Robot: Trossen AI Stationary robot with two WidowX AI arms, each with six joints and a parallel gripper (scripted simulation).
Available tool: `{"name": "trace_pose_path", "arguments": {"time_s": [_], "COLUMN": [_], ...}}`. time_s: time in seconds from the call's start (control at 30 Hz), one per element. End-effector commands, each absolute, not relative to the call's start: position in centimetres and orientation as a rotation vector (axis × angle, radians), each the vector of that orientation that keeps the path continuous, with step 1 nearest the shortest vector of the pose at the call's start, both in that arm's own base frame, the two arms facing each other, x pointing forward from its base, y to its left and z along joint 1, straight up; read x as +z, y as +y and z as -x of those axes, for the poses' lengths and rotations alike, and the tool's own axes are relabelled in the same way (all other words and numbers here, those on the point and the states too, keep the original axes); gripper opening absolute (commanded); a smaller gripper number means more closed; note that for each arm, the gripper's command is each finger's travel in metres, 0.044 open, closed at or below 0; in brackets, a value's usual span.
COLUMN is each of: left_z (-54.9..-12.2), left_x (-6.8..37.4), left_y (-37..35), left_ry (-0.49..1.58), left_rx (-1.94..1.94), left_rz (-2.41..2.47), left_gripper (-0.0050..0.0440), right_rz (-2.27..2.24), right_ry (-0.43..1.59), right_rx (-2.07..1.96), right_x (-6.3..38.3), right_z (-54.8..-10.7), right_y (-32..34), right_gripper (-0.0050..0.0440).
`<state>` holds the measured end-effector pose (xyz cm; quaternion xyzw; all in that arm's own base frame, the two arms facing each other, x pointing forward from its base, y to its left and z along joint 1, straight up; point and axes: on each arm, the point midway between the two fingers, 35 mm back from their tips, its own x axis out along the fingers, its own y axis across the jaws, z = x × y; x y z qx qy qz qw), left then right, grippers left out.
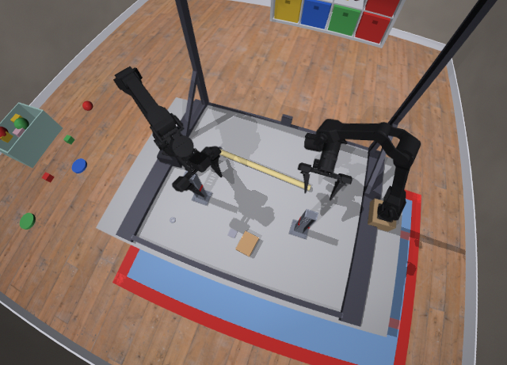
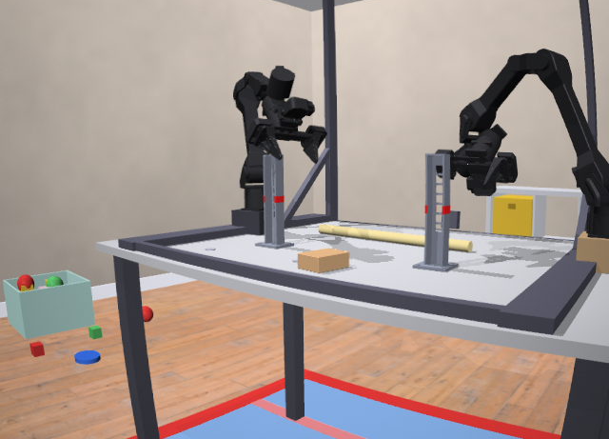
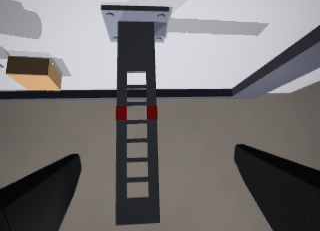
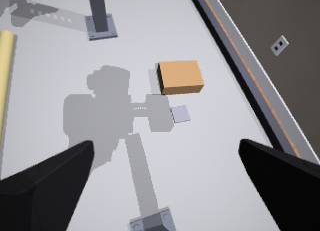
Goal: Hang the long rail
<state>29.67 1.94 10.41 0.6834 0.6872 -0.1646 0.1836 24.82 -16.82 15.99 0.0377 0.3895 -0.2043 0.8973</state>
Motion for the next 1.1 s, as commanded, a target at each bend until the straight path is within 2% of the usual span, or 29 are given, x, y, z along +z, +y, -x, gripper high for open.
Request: {"name": "trace_pose_path", "arguments": {"time_s": [0.0, 0.27, 0.33, 0.6, 0.83, 0.9, 1.07], "left_z": [-30.0, -30.2, -30.2, -30.4, -30.4, -30.4, -30.4], "left_x": [11.0, 10.9, 10.9, 10.9, 10.7, 10.7, 10.7], "left_y": [3.3, 4.1, 4.1, 4.0, 4.0, 4.0, 4.0], "left_ry": [1.921, 1.931, 1.931, 1.926, 1.932, 1.932, 1.932], "left_rx": [-0.437, -0.428, -0.428, -0.426, -0.432, -0.432, -0.432], "left_rz": [-1.975, -2.012, -2.012, -2.012, -2.012, -2.012, -2.012], "left_gripper": [0.044, 0.044, 0.044, 0.044, 0.044, 0.044, 0.044], "right_rz": [0.052, 0.257, 0.257, 0.587, 0.931, 0.931, 1.228], "right_ry": [0.819, 1.095, 1.095, 1.465, 1.725, 1.725, 1.883], "right_rx": [-0.375, -0.223, -0.223, -0.094, 0.041, 0.041, 0.159], "right_x": [17.1, 12.8, 12.8, 8.9, 8.0, 8.0, 8.3], "right_z": [-27.3, -28.3, -28.3, -25.0, -22.4, -22.4, -21.1], "right_y": [-15.5, -10.2, -10.2, -8.0, -7.2, -7.2, -6.9], "right_gripper": [0.044, 0.044, 0.044, 0.044, 0.044, 0.044, 0.044]}}
